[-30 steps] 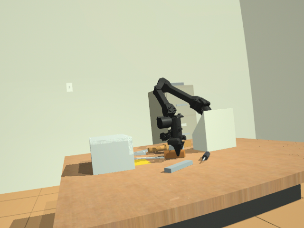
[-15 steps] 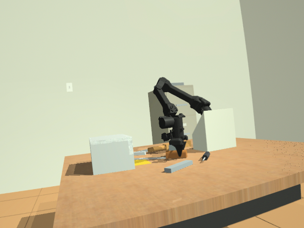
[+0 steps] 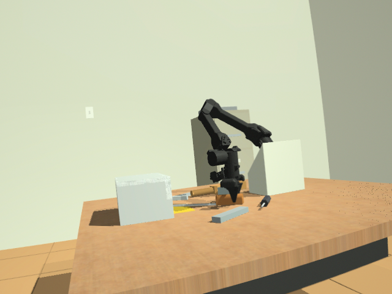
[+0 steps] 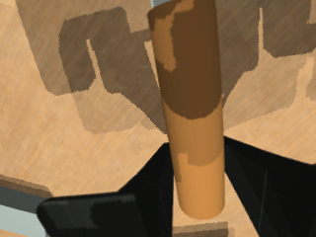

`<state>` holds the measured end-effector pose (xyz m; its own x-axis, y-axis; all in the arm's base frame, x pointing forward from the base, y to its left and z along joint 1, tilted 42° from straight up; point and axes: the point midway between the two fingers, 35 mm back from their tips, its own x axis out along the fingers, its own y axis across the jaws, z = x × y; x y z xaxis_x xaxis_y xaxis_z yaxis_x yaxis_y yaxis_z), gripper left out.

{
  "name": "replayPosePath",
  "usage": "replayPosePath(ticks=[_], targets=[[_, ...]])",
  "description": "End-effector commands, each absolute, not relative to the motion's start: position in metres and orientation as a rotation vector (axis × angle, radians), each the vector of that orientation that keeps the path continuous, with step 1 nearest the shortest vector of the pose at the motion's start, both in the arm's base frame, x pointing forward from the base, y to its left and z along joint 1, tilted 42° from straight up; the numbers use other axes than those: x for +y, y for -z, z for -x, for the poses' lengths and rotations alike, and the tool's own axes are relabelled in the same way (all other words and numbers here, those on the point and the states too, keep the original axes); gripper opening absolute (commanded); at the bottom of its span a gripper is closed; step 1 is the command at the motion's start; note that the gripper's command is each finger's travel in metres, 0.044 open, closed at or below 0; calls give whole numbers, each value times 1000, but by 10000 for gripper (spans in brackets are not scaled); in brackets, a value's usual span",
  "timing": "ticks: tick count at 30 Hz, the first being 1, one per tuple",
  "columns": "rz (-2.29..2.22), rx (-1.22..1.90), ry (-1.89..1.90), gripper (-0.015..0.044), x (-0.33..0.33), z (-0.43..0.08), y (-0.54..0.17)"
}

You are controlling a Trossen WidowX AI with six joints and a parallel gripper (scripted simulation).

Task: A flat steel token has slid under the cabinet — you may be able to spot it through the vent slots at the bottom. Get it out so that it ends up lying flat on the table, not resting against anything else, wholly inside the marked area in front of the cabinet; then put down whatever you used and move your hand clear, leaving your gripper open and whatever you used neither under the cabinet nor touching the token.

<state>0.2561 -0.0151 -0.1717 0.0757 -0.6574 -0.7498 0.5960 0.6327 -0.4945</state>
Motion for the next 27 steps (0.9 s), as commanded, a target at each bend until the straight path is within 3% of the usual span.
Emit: replayPosePath(ticks=[1, 27], targets=[[63, 1161, 939, 0, -10, -256, 175], [61, 1161, 937, 0, 15, -253, 197]])
